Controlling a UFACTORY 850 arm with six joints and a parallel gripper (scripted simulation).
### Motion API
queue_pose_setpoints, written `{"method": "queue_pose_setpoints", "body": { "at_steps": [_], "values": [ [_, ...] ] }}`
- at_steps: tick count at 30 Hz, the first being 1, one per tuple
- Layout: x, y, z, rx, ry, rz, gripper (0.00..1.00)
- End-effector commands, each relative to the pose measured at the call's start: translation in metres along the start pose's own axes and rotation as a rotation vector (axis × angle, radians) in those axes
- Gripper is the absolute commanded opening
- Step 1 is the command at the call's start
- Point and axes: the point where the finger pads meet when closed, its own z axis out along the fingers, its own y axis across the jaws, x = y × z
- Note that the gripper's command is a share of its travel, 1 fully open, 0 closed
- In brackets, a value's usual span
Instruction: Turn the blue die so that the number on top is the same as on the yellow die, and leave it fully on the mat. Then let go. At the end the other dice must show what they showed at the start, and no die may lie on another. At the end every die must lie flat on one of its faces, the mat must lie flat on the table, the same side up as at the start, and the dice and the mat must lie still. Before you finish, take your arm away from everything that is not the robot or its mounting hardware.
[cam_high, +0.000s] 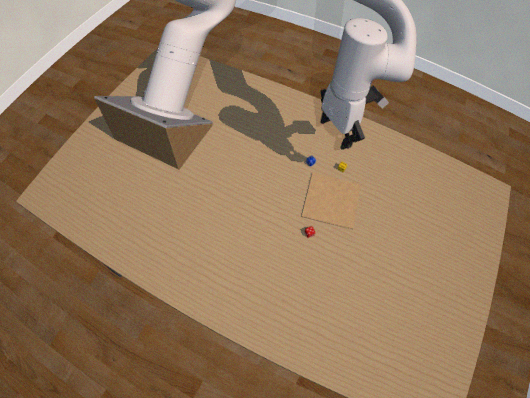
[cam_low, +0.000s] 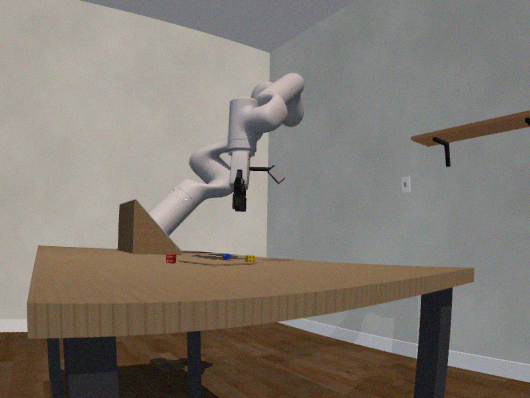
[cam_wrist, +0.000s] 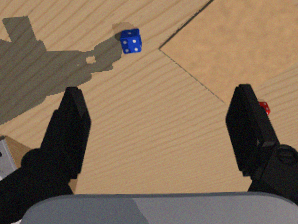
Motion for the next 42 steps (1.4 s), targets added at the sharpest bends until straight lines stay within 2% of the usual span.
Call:
{"method": "queue_pose_setpoints", "body": {
  "at_steps": [1, 5, 29, 34, 42],
  "values": [
    [-0.0273, -0.0209, 0.0017, -0.012, 0.011, -0.097, 1.00],
    [-0.0348, -0.0277, 0.0029, -0.012, 0.011, -0.122, 1.00],
    [-0.0348, -0.0277, 0.0033, -0.012, 0.011, -0.103, 1.00],
    [-0.0350, -0.0276, 0.0048, -0.011, 0.012, -0.016, 1.00],
    [-0.0355, -0.0274, 0.0094, -0.010, 0.014, 0.251, 1.00]
  ]
}}
